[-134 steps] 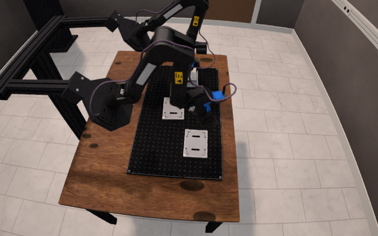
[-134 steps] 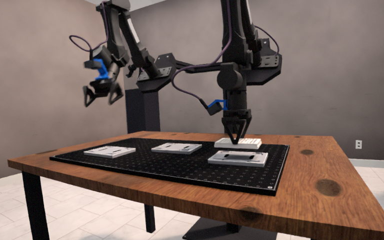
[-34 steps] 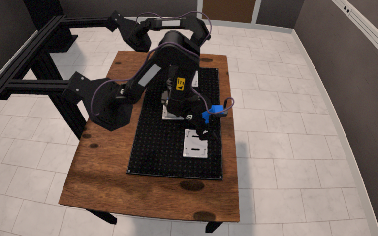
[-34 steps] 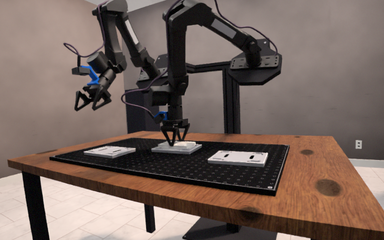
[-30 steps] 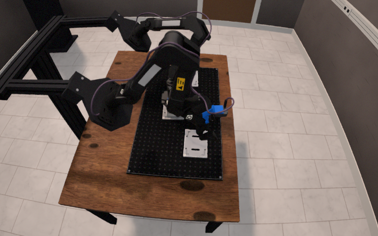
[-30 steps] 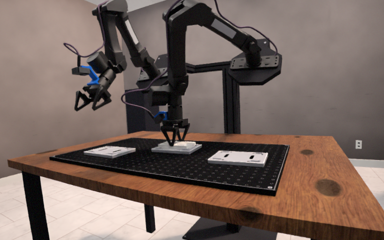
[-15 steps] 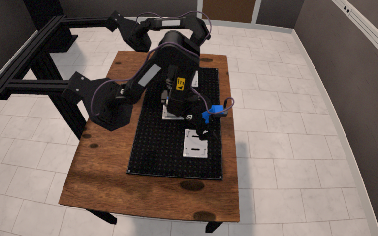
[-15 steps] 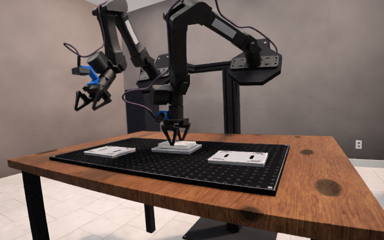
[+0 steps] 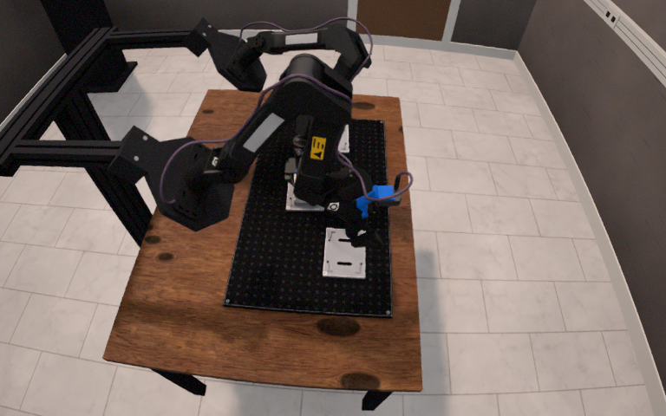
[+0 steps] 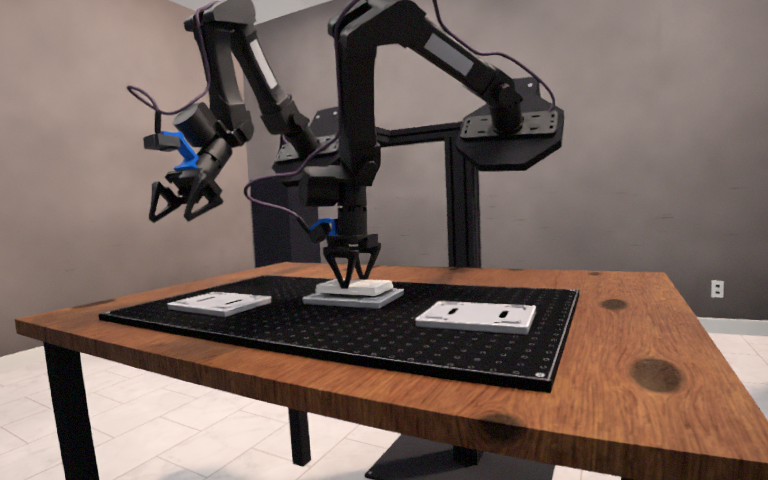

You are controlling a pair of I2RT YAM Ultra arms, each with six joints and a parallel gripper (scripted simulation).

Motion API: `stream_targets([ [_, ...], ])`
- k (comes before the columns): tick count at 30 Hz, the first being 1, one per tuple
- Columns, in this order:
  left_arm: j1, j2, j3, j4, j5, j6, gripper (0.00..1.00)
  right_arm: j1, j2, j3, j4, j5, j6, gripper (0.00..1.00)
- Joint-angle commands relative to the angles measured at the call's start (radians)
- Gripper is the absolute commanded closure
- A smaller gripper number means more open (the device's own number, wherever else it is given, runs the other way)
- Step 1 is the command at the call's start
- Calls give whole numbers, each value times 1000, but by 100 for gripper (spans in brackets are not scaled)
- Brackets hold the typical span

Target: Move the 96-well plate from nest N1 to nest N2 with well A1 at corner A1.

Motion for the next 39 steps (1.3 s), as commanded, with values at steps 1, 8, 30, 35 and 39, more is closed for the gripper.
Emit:
stream_targets([
  [1,-16,-17,-13,-17,-2,-3,22,-10,10,-15,19,4,5,0],
  [8,-22,-25,-23,-36,-8,-11,22,-10,10,-15,19,4,5,0],
  [30,-40,-38,17,-63,-12,-23,22,-10,10,-15,19,4,5,0],
  [35,-34,-28,7,-63,-12,-17,22,-10,10,-15,19,4,5,0],
  [39,-23,-8,22,-54,-1,-4,22,-10,10,-15,19,4,5,0],
])
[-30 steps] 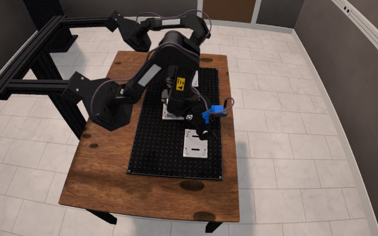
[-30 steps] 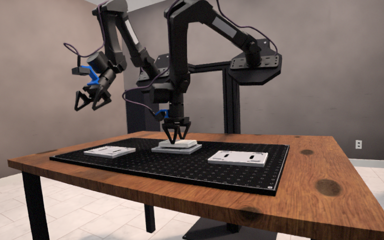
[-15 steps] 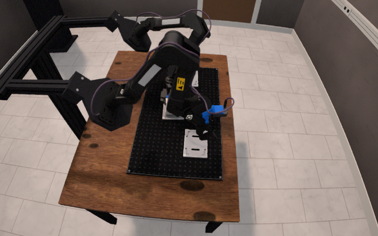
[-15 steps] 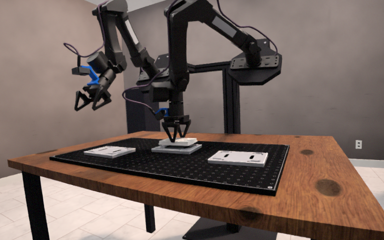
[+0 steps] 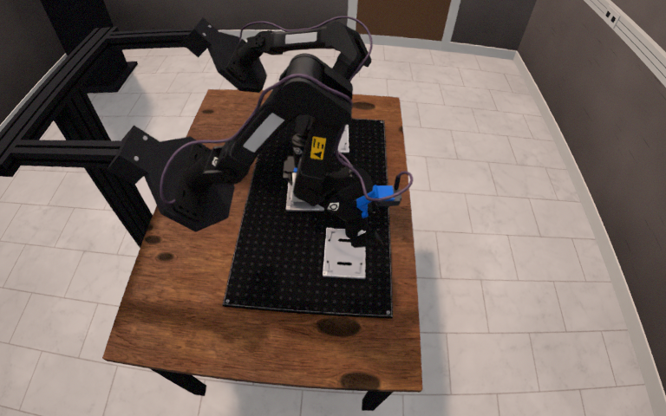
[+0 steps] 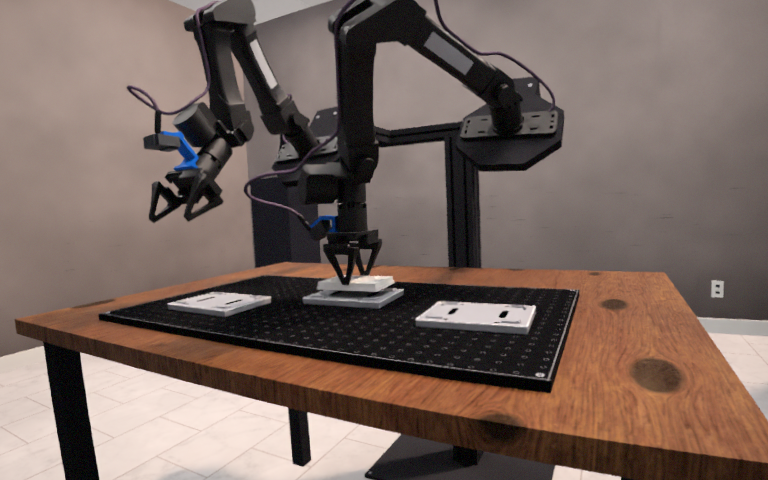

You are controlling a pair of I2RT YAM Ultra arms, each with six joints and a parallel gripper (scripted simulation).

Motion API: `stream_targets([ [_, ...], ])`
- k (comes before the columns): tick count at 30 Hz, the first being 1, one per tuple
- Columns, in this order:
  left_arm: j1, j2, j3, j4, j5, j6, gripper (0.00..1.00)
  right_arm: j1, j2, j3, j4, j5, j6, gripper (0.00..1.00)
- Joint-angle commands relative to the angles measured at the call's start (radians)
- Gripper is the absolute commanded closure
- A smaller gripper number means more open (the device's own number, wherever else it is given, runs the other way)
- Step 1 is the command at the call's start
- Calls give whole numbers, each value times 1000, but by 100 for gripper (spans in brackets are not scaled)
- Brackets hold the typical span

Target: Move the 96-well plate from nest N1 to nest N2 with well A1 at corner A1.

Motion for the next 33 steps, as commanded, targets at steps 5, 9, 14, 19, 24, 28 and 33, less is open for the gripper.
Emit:
stream_targets([
  [5,-2,18,36,17,17,19,22,-10,10,-15,19,4,5,0],
  [9,18,50,52,42,27,34,22,-10,10,-15,19,4,5,0],
  [14,32,90,79,32,33,45,22,-10,10,-15,19,4,5,0],
  [19,38,108,101,-9,25,47,22,-10,10,-15,19,4,5,0],
  [24,29,93,97,-32,22,38,22,-10,10,-15,19,4,5,0],
  [28,21,28,82,-79,17,31,22,-10,10,-15,19,4,5,0],
  [33,21,37,84,-81,17,31,22,-10,10,-15,19,4,5,0],
])
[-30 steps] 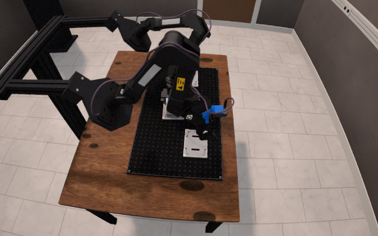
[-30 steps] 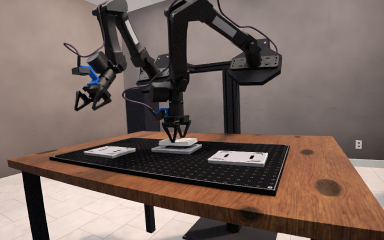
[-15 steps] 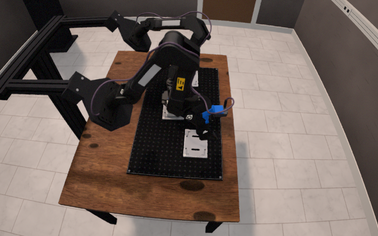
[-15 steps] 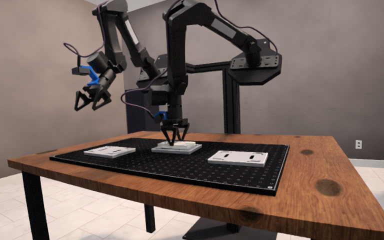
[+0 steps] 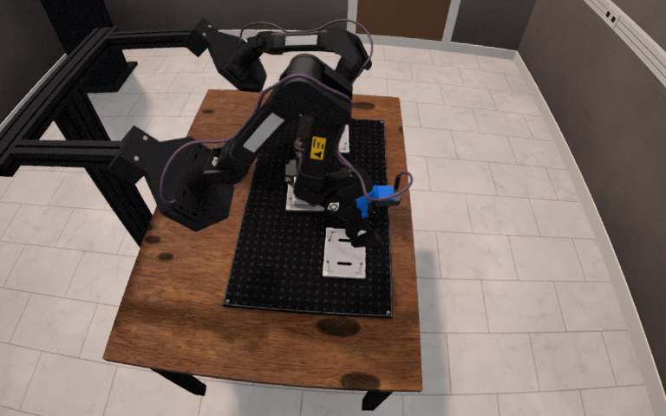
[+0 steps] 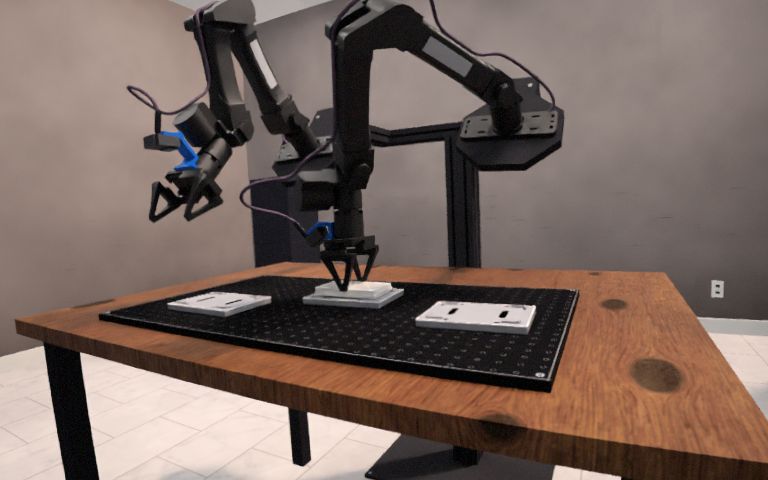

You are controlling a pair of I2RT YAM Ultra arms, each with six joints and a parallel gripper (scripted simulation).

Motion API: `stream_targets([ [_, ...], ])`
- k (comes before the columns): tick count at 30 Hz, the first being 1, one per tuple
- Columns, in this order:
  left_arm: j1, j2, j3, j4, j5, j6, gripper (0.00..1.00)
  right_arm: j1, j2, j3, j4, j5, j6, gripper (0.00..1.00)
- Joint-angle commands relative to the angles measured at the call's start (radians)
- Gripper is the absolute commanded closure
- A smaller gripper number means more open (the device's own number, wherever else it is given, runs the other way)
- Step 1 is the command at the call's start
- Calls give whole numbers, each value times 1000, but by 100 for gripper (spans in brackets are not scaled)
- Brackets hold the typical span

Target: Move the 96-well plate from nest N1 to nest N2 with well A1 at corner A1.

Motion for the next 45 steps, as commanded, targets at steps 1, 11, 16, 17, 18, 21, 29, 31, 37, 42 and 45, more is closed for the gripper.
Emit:
stream_targets([
  [1,5,-5,19,-52,20,38,22,-10,10,-15,19,4,5,0],
  [11,-20,-25,32,-95,-9,27,22,-10,10,-15,19,4,5,0],
  [16,-22,-26,35,-83,-1,34,22,-10,10,-15,19,4,5,0],
  [17,-22,-26,35,-83,-1,34,22,-10,10,-15,19,4,5,0],
  [18,-22,-26,35,-83,-1,34,22,-10,10,-15,19,4,5,0],
  [21,-22,-26,35,-83,-1,34,22,-10,10,-15,19,4,5,0],
  [29,-13,-14,21,-74,1,32,22,-10,10,-15,19,4,5,0],
  [31,-7,-10,-2,-26,8,24,22,-10,10,-15,19,4,5,0],
  [37,21,36,0,74,35,56,22,-10,10,-15,19,4,5,0],
  [42,7,-2,-26,38,20,35,22,-10,10,-15,19,4,5,0],
  [45,5,-13,-29,34,19,32,22,-10,10,-15,19,4,5,0],
])
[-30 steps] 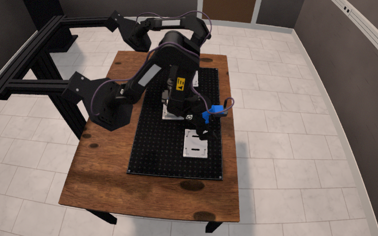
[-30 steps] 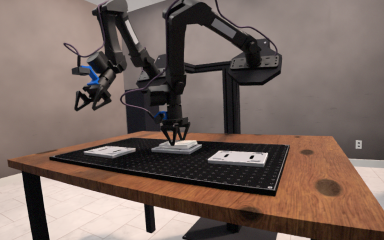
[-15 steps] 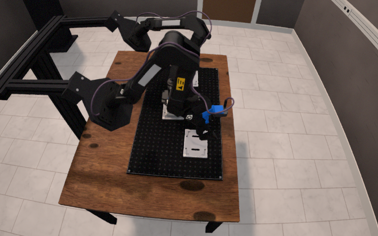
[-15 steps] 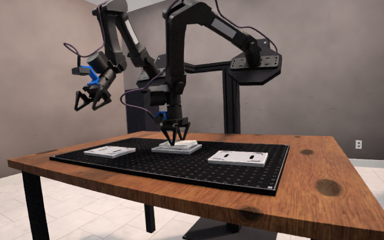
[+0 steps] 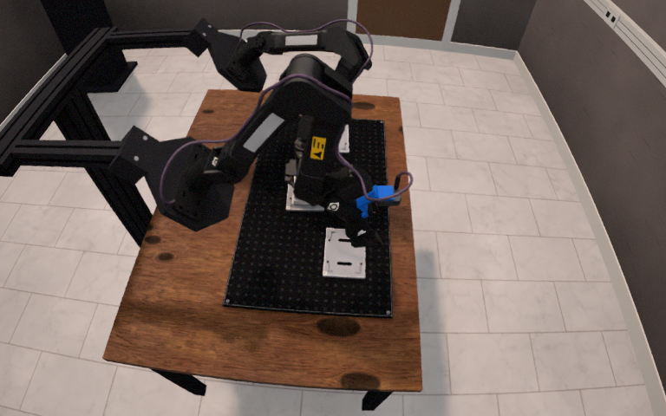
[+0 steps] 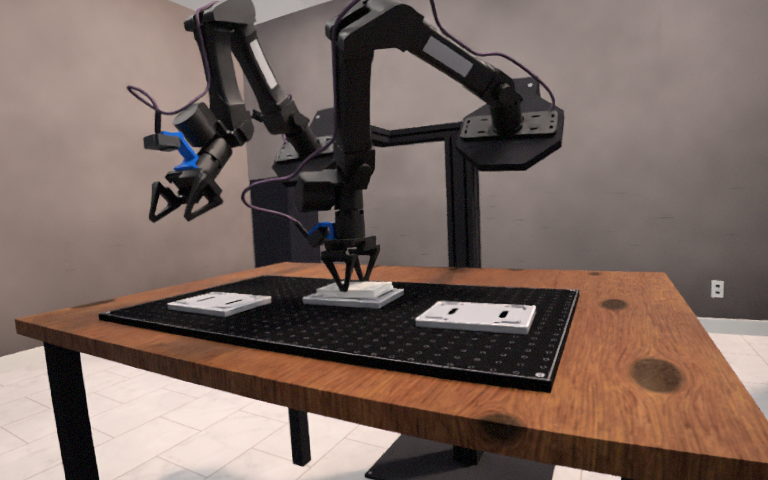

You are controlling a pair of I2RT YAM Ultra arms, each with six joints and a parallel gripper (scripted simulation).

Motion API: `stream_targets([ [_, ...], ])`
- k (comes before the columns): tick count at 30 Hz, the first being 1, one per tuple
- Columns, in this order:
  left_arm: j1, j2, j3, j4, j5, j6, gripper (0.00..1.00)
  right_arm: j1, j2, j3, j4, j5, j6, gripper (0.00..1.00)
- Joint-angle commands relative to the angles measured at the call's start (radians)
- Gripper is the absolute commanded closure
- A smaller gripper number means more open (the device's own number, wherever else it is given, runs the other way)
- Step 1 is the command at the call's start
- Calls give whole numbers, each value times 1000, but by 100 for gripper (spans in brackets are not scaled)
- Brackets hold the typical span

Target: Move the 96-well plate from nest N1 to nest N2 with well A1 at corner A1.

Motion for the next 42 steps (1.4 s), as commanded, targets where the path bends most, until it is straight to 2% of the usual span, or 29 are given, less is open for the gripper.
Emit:
stream_targets([
  [1,0,-11,-23,30,9,3,22,-10,10,-15,19,4,5,0],
  [24,-16,-45,-64,65,31,-8,22,-10,10,-15,19,4,5,0],
  [33,-10,-37,-54,65,23,-4,22,-10,10,-15,19,4,5,0],
  [42,11,24,-3,93,38,28,22,-10,10,-15,19,4,5,0],
])
